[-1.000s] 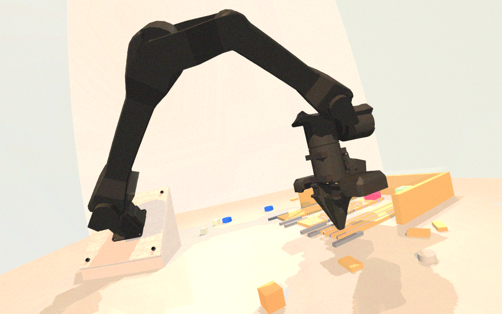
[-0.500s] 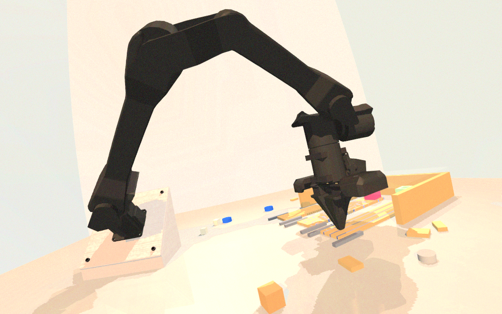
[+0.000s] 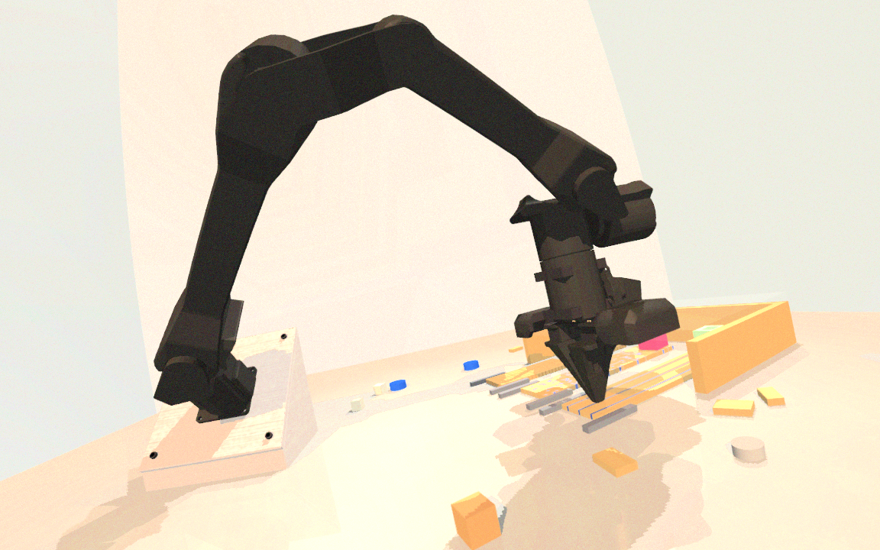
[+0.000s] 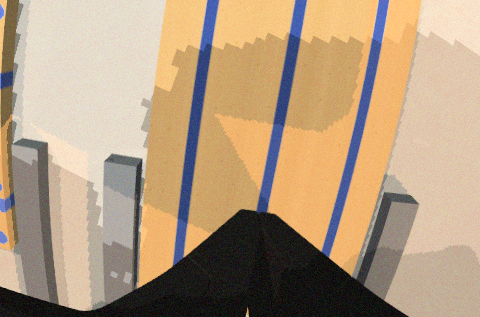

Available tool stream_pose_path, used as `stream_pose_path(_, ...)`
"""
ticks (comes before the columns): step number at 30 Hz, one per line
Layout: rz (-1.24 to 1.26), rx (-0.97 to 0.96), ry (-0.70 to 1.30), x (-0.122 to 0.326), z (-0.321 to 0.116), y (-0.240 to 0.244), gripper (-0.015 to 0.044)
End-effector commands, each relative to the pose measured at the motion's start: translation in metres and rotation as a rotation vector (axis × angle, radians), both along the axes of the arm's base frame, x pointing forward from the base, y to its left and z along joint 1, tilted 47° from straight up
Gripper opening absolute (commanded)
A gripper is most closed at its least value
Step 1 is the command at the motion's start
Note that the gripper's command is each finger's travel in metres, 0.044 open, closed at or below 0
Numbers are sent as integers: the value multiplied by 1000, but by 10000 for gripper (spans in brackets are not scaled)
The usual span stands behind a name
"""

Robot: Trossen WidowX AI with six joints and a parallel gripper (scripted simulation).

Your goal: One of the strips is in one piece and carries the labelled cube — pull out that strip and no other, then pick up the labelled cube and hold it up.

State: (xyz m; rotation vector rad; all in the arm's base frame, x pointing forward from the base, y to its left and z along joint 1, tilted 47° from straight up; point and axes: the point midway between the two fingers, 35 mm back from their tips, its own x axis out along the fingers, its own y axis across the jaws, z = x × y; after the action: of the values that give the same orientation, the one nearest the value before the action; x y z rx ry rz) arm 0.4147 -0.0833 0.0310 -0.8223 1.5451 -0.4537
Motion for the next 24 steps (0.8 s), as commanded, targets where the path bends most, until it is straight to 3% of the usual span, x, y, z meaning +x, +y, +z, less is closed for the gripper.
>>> stream_pose_path(1, -4, -3, 10, -7, -1, -4, 0)
stream_pose_path(24, -4, -4, 12, -42, 4, -11, 0)
